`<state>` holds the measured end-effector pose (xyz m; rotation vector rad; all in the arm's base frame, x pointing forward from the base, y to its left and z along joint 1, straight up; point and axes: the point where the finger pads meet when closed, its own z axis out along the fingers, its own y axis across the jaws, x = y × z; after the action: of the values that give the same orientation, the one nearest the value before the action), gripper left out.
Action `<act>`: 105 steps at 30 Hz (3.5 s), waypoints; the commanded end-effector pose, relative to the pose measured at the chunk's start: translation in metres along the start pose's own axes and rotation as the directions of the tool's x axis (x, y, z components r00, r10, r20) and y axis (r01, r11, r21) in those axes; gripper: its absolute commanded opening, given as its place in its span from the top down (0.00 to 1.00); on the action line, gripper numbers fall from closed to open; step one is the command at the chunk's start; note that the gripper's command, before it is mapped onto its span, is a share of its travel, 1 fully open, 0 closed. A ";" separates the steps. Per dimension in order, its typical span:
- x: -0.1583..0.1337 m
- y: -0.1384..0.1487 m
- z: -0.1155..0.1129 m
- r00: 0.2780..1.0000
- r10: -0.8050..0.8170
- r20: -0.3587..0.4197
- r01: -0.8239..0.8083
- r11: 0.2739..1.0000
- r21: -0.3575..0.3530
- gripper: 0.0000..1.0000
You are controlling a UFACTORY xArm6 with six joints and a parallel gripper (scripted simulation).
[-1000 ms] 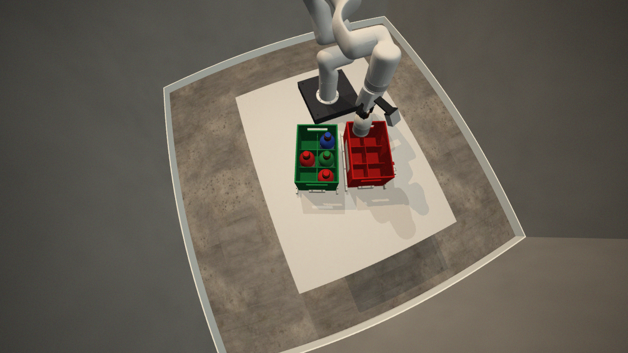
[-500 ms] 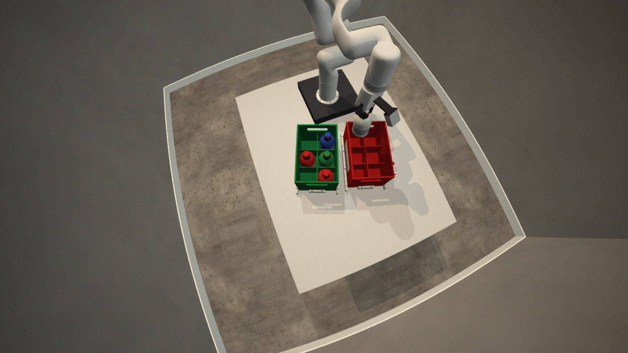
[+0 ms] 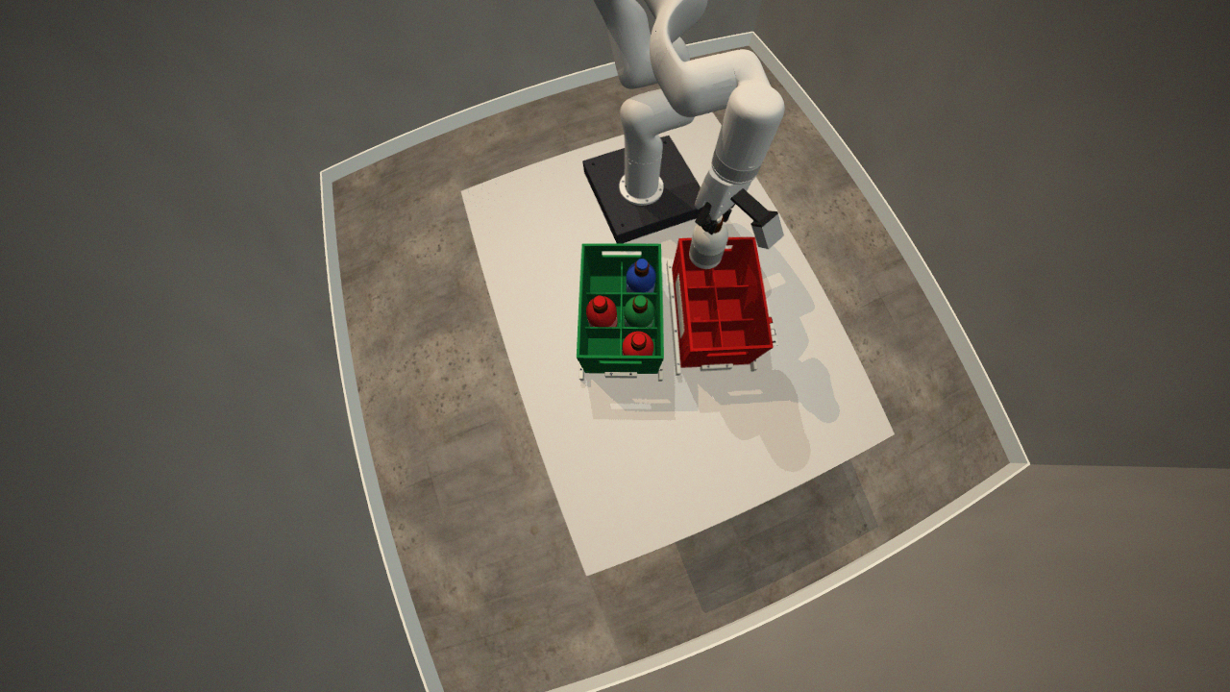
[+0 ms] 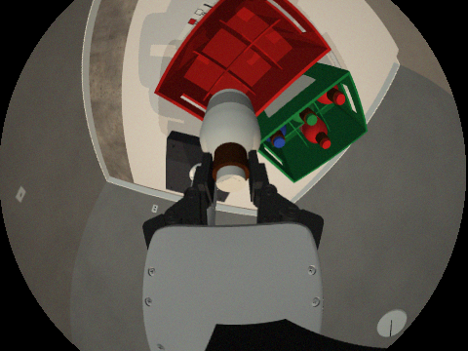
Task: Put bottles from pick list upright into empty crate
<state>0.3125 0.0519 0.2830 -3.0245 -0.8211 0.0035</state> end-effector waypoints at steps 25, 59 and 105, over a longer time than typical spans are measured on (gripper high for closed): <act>0.001 0.001 0.015 1.000 0.000 -0.004 0.000 1.000 -0.002 1.00; 0.001 0.001 0.045 1.000 0.000 -0.004 0.000 1.000 -0.002 1.00; 0.001 0.001 0.085 1.000 0.000 -0.004 0.000 1.000 -0.002 1.00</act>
<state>0.3125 0.0520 0.1996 -3.0245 -0.8211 0.0027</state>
